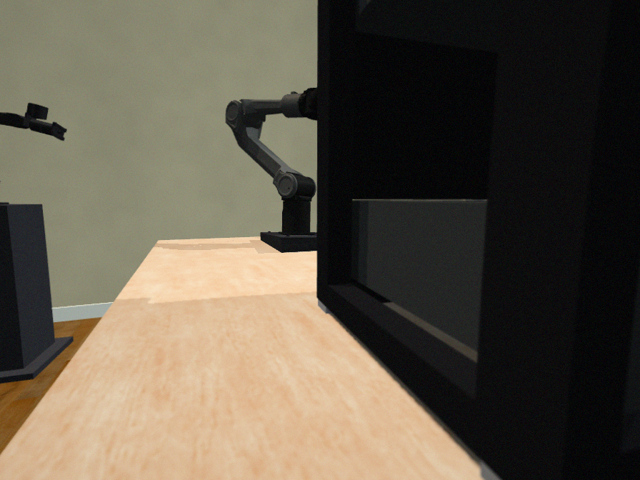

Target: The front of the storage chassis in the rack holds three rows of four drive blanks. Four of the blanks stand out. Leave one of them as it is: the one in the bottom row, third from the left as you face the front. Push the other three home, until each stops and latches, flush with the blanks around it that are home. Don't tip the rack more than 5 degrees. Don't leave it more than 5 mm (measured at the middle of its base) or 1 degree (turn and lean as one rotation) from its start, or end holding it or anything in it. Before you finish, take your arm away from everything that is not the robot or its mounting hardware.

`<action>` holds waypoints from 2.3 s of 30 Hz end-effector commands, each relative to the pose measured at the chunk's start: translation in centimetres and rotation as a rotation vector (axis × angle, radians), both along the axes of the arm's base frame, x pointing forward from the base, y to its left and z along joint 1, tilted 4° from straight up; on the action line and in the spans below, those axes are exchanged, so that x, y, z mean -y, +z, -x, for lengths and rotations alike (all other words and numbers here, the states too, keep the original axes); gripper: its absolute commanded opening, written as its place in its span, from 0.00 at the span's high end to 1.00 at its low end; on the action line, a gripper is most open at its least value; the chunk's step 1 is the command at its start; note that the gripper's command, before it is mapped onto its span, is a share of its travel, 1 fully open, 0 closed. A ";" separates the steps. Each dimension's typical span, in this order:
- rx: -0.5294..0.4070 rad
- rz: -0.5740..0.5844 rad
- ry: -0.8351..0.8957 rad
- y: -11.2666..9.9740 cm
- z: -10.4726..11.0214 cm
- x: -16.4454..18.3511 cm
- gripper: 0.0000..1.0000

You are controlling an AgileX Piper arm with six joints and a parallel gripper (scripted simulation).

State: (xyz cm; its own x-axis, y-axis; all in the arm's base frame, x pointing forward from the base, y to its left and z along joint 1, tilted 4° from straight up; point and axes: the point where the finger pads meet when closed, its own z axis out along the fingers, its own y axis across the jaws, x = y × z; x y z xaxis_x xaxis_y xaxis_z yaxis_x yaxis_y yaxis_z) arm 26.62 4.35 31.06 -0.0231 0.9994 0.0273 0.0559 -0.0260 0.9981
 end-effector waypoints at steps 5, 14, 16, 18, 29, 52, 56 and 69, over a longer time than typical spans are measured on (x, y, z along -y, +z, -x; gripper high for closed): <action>0.000 -0.003 -0.001 0.0 0.0 0.0 0.00; 0.000 -0.003 -0.001 0.0 0.0 0.0 0.00; 0.000 -0.003 -0.001 0.0 0.0 0.0 0.00; 0.000 -0.003 -0.001 0.0 0.0 0.0 0.00; 0.000 -0.003 -0.001 -0.1 -1.2 -0.4 0.00; 0.000 -0.003 -0.001 -1.3 -12.8 -5.1 0.00; 0.000 -0.003 -0.001 -1.4 -14.4 -5.7 0.00; 0.000 -0.003 -0.001 -1.5 -15.0 -6.0 0.00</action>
State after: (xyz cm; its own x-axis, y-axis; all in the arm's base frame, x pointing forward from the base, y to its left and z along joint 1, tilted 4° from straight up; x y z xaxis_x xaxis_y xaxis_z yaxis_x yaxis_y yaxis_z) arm 41.62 10.35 29.43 -0.0228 0.9993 0.0291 0.0596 -0.0277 0.9978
